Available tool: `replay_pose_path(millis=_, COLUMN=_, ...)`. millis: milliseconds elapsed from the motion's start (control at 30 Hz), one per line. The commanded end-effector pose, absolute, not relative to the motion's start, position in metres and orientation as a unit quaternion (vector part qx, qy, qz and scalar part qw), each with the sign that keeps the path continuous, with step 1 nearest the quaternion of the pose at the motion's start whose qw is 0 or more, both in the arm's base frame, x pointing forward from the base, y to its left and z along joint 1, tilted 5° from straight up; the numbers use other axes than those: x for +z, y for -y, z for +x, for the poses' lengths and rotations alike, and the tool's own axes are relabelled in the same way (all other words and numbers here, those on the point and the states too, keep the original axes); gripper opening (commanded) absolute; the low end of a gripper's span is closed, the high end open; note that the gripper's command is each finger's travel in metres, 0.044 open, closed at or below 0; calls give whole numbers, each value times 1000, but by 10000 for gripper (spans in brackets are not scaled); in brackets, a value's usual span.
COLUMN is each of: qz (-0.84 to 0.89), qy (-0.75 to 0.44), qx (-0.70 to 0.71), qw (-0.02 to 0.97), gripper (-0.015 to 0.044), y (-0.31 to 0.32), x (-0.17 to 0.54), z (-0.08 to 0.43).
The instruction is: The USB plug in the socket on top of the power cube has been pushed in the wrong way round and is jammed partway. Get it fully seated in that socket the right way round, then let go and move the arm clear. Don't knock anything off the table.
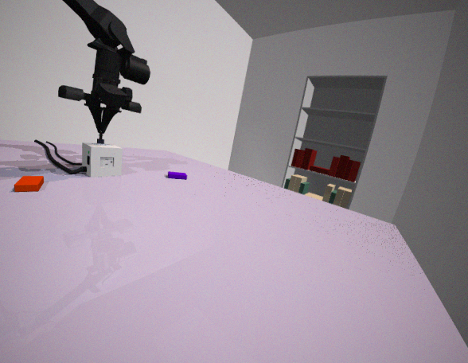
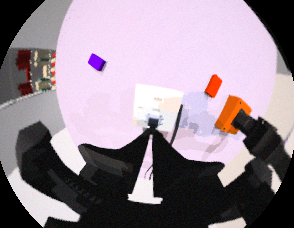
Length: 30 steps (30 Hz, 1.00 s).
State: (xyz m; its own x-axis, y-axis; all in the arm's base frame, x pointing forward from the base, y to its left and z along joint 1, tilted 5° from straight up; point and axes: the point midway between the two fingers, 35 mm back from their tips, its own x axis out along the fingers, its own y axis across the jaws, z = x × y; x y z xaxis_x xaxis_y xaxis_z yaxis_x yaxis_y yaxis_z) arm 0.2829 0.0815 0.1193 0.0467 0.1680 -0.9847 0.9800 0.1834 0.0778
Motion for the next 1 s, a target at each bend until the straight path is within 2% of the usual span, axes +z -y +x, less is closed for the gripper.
replay_pose_path(millis=0, qz=504, qy=-570, qx=-393, qw=516, gripper=0, y=-82, x=116, z=282)
replay_pose_path(millis=367, qz=504, qy=-570, qx=-393, qw=516, gripper=0, y=-82, x=116, z=282)
replay_pose_path(millis=500, qz=505, qy=-569, qx=-392, qw=518, gripper=95, y=-82, x=119, z=283)
replay_pose_path(millis=967, qz=505, qy=-569, qx=-392, qw=518, gripper=95, y=-82, x=119, z=283)
